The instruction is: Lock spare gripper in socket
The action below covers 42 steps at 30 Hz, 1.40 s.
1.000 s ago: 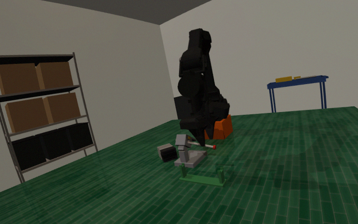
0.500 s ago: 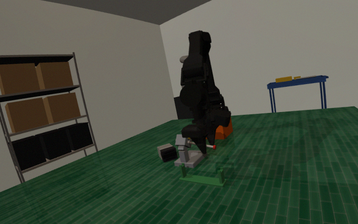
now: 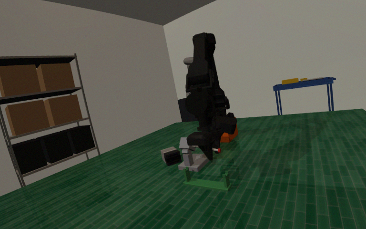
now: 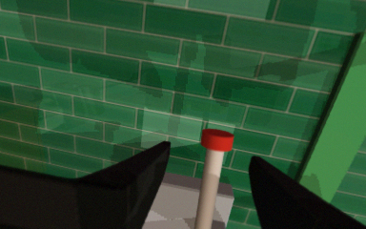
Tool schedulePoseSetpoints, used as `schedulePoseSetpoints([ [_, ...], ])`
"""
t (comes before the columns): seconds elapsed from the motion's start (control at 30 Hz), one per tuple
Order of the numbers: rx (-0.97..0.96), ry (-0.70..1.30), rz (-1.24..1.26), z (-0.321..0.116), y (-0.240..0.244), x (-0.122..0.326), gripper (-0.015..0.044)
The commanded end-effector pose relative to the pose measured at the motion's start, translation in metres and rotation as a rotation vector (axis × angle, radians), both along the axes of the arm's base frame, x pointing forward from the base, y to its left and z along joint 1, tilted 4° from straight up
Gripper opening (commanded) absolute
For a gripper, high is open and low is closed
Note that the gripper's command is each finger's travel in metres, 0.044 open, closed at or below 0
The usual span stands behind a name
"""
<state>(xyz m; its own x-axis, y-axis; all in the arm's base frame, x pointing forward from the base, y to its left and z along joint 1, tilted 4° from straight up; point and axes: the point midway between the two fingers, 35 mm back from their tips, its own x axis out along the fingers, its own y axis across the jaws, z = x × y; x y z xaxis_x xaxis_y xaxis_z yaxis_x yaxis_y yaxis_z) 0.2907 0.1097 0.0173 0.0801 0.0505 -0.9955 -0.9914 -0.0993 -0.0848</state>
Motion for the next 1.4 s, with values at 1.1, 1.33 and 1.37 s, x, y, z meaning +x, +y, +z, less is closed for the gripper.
schedulePoseSetpoints([
  [1.1, 0.197, 0.029, -0.002, 0.013, 0.011, -0.001, 0.0],
  [1.33, 0.202, 0.031, -0.001, 0.017, 0.016, 0.0, 0.0],
  [1.37, 0.202, 0.031, -0.001, 0.017, 0.017, 0.0, 0.0],
])
